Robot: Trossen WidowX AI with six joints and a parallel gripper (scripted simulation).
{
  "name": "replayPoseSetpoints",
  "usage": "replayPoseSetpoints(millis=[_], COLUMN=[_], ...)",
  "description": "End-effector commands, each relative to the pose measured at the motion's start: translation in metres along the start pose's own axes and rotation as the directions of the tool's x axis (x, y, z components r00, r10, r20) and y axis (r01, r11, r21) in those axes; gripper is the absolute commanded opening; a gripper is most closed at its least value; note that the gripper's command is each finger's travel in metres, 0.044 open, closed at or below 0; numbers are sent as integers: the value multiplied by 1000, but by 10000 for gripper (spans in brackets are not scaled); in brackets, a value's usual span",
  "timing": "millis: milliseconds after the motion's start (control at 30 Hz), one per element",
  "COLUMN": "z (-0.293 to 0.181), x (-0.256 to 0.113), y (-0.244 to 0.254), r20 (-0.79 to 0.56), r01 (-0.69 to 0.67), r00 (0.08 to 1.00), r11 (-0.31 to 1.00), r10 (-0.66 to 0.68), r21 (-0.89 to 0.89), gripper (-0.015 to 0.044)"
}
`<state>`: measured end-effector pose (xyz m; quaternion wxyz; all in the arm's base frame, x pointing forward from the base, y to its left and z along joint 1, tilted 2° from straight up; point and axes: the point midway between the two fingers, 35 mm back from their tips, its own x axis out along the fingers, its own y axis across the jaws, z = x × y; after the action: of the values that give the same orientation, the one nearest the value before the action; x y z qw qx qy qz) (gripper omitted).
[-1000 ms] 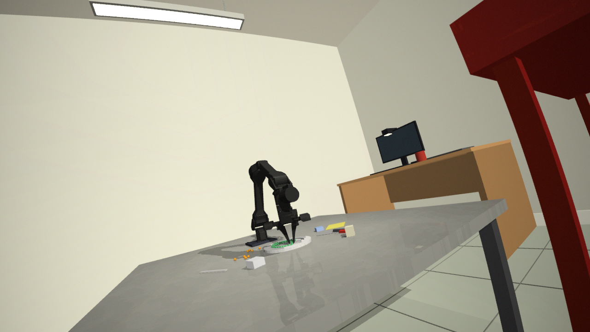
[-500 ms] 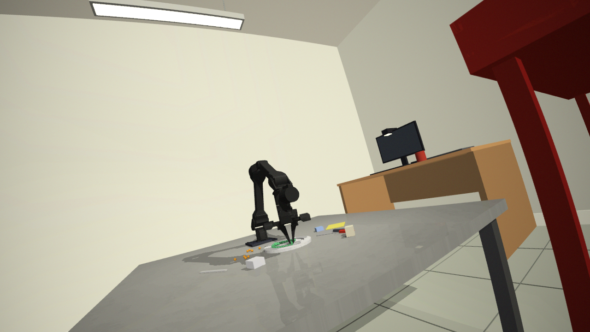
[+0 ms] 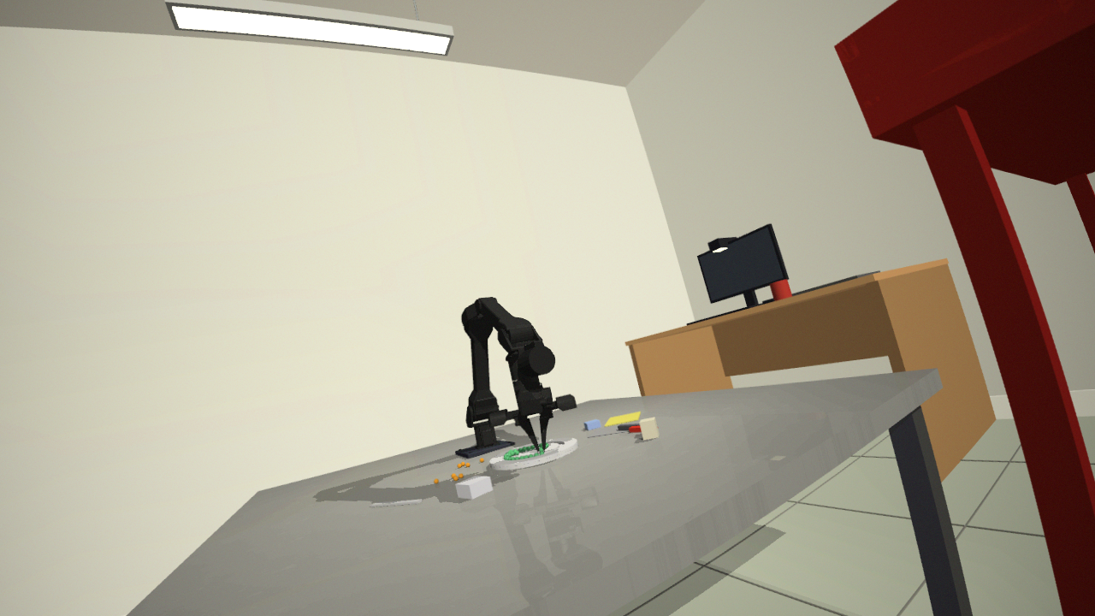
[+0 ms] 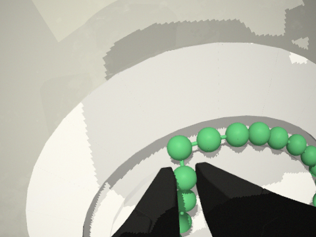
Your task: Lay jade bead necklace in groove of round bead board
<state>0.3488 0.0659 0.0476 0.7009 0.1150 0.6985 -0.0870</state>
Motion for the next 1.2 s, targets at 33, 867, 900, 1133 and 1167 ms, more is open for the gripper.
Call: replayPoseSetpoints(millis=[33, 867, 900, 1133, 1167], z=[0, 6, 6, 6, 6], x=[-5, 0, 0, 0, 0], y=[0, 11, 11, 11, 11], r20=[-2, 3, 3, 3, 3], r01=[-1, -2, -2, -2, -2], r00=[1000, 1000, 1000, 1000, 1000], r11=[1000, 1000, 1000, 1000, 1000], r10=[1, 3, 3, 3, 3], r21=[-5, -12, -12, -12, -12], gripper=[0, 79, 105, 289, 315])
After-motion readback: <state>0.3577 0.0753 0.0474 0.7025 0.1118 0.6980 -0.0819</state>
